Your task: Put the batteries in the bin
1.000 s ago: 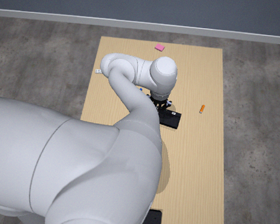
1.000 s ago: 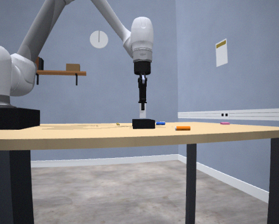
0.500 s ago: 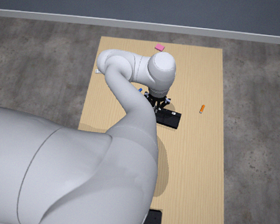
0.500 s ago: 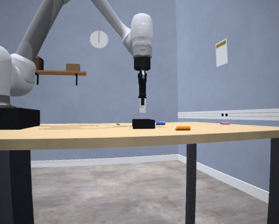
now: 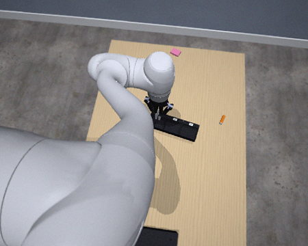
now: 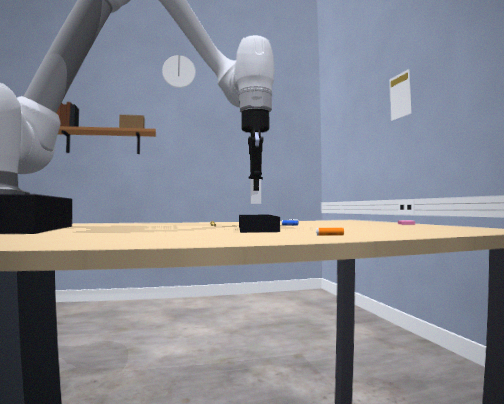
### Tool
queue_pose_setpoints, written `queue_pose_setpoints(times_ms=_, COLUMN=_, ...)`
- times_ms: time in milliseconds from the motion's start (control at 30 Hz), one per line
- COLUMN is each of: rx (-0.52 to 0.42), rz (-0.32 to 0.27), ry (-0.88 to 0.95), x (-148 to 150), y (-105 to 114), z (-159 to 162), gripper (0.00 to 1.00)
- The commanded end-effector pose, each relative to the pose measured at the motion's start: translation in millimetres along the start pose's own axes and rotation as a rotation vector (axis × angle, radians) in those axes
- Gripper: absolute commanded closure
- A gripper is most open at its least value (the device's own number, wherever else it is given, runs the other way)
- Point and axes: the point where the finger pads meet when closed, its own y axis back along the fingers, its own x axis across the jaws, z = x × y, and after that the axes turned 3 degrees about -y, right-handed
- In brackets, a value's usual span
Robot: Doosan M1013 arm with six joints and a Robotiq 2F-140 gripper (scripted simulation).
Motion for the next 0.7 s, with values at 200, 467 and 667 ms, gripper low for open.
queue_pose_setpoints(times_ms=200, rx=0.001, rz=0.0, ry=0.0, x=-12, y=-7, z=0, gripper=0.85)
queue_pose_setpoints(times_ms=467, rx=0.001, rz=0.0, ry=0.0, x=-12, y=-26, z=0, gripper=0.85)
queue_pose_setpoints(times_ms=667, rx=0.001, rz=0.0, ry=0.0, x=-12, y=-42, z=0, gripper=0.85)
